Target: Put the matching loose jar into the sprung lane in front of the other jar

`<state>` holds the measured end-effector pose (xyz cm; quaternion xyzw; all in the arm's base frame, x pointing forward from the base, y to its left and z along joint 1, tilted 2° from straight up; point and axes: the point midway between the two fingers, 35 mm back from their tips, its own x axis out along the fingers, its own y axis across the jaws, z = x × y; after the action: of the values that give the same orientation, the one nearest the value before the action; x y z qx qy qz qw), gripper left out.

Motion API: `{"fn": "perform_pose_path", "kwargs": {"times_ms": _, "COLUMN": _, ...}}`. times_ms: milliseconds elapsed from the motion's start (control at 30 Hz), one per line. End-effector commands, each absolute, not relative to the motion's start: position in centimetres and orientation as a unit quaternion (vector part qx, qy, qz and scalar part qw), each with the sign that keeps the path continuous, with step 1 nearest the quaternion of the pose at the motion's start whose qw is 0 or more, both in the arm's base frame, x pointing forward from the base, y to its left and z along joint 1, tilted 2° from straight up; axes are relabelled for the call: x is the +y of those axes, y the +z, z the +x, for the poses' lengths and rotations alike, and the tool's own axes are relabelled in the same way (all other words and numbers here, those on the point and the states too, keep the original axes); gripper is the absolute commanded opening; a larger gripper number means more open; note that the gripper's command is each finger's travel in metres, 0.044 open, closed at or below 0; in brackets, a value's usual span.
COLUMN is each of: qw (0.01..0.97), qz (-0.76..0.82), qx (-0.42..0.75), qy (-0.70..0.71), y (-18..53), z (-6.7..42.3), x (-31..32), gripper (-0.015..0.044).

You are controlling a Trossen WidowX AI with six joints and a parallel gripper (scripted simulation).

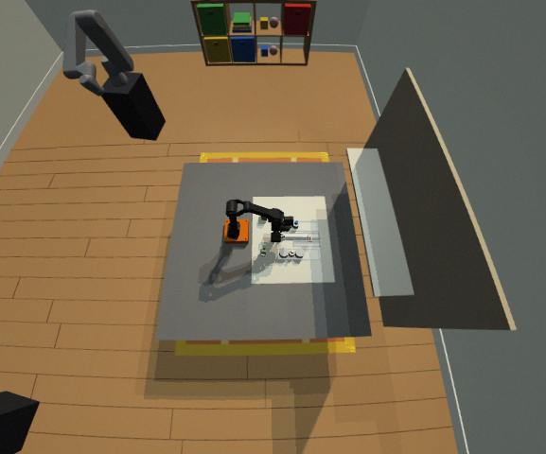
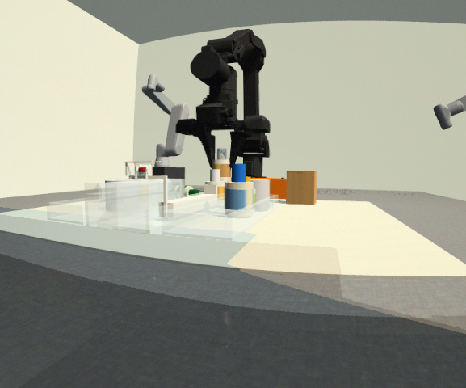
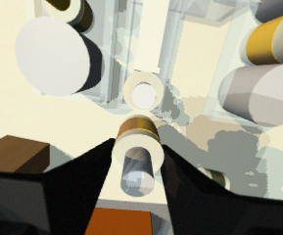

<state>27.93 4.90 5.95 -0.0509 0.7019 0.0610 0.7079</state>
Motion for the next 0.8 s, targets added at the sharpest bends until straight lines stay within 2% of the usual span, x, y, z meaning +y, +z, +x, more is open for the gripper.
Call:
{"fn": "perform_pose_path", "kwargs": {"times_ms": 0, "qw": 0.705, "qz": -0.049, "qx": 0.705, "qy": 0.060, "y": 4.74, "z": 27.72, "x": 5.00, "gripper": 0.0000}}
{"fn": "perform_pose_path", "kwargs": {"times_ms": 767, "qw": 0.705, "qz": -0.049, "qx": 0.705, "qy": 0.060, "y": 4.27, "z": 28.30, "x": 5.10, "gripper": 0.0000}}
